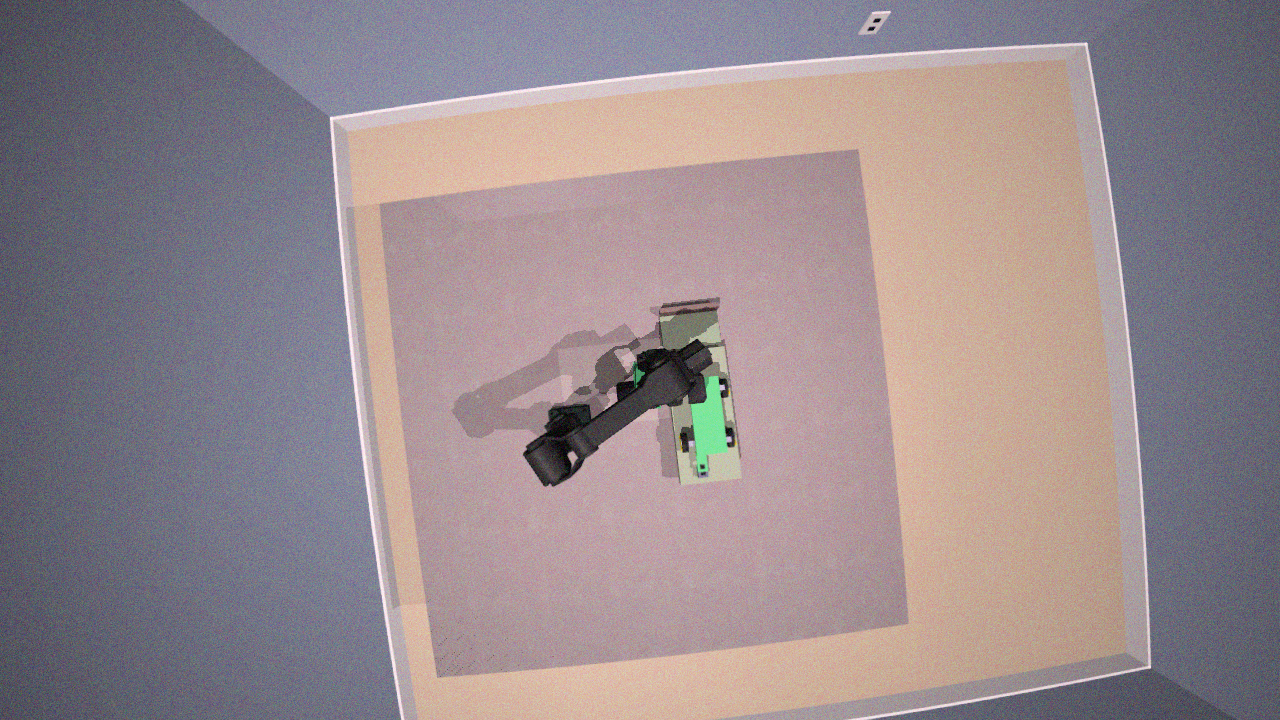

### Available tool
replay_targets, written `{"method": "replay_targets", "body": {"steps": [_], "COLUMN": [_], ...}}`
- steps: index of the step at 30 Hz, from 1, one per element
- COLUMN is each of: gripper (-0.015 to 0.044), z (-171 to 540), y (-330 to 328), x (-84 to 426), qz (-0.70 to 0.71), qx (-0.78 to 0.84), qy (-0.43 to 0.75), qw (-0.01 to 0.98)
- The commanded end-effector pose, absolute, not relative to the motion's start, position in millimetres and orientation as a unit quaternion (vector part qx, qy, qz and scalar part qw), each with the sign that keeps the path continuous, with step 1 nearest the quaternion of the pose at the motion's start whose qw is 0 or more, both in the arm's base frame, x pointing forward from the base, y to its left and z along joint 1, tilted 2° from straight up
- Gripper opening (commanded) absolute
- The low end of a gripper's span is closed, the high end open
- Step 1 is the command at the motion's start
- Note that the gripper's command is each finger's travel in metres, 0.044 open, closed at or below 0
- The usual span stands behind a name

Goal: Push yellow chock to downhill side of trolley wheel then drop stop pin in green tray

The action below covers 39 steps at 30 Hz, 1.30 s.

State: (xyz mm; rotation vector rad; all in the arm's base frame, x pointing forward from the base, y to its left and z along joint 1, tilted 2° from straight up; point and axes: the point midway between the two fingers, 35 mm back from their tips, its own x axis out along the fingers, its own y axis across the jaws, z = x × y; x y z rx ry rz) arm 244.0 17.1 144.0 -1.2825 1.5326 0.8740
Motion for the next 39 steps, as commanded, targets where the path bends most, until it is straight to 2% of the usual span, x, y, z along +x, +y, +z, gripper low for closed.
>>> {"method": "replay_targets", "body": {"steps": [1, 12, 39], "gripper": [0.0000, 0.0000, 0.0000], "z": [140, 136, 137], "y": [34, 48, 42], "x": [246, 248, 246], "qz": [0.355, 0.369, 0.599], "qx": [-0.520, -0.528, -0.658], "qy": [0.622, 0.613, 0.364], "qw": [0.465, 0.458, 0.276]}}
